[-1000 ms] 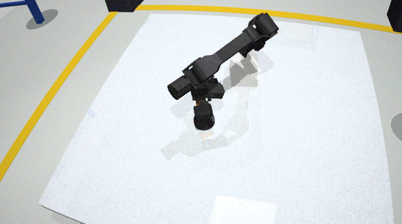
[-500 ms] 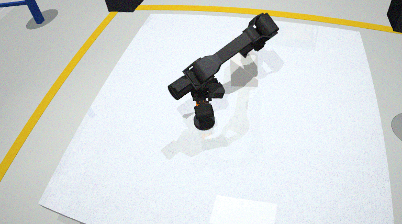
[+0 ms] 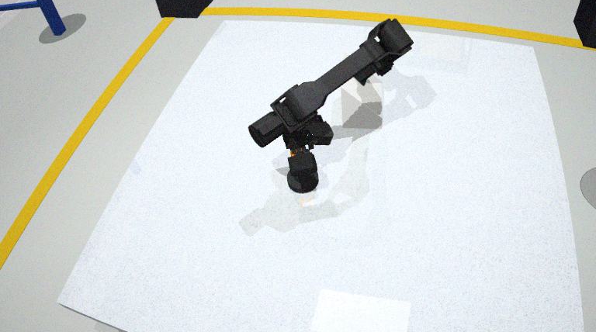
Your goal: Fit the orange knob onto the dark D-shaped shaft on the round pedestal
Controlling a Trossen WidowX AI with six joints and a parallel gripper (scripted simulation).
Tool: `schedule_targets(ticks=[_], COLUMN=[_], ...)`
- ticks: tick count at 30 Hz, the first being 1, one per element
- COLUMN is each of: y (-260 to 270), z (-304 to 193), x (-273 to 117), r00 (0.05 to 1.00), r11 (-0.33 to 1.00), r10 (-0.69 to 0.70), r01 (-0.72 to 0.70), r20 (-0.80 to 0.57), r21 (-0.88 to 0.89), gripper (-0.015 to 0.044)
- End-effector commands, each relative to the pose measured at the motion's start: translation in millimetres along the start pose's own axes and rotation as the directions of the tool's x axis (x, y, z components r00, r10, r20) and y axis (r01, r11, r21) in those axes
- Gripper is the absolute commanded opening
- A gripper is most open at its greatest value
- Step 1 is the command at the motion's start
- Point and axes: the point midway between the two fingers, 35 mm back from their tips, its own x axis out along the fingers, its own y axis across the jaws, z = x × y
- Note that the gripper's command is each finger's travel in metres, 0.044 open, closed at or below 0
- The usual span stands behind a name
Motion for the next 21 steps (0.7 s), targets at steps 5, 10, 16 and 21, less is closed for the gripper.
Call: schedule_targets(ticks=[5,10,16,21], y=[-0.6,0.6,-0.3,-0.5], z=[-1.3,-0.5,-0.3,-0.5], x=[-0.5,1.9,3.2,2.9], r00=[1.0,1.0,1.0,1.0], r11=[0.98,0.978,0.978,0.978], r10=[0.0,0.0,0.0,0.0], r01=[-0.001,-0.001,-0.001,-0.001], r20=[-0.003,-0.003,-0.003,-0.003], r21=[-0.197,-0.207,-0.207,-0.207], gripper=[0.0,0.0,0.0,0.0])
